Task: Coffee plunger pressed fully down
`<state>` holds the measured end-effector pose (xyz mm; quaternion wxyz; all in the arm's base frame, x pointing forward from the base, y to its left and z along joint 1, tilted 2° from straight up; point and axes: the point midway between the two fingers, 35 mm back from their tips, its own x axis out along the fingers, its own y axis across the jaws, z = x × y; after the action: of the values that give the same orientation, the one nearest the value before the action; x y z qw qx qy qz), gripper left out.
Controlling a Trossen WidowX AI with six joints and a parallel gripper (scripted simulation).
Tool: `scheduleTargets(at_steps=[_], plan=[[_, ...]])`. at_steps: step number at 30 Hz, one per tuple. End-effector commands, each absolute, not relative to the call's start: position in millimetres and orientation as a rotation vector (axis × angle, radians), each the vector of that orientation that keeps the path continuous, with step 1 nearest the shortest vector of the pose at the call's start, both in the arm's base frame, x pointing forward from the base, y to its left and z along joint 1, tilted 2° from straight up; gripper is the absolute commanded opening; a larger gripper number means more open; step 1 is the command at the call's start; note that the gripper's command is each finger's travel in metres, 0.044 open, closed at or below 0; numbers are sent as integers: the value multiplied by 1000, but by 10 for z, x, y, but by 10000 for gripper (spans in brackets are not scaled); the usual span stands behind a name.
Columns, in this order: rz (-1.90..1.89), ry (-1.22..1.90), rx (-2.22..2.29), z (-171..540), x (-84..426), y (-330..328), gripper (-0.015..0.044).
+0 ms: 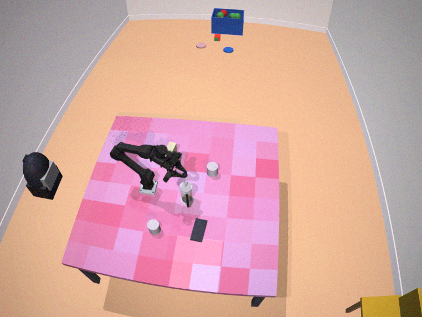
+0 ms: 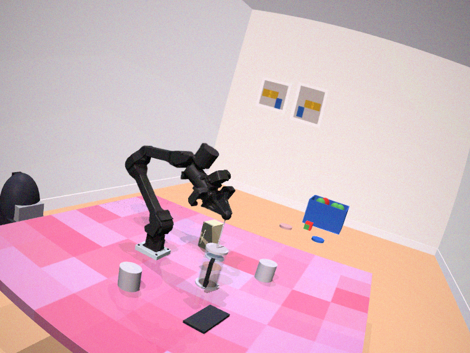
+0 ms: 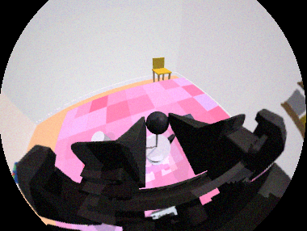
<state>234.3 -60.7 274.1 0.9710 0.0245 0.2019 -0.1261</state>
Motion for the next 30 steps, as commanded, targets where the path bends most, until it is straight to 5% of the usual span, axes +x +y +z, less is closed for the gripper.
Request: scheduleTargets(at_steps=[1, 30], plan=[[-252, 462, 56, 2471, 2363, -611, 128], [-252, 462, 56, 2015, 2425, -631, 128]])
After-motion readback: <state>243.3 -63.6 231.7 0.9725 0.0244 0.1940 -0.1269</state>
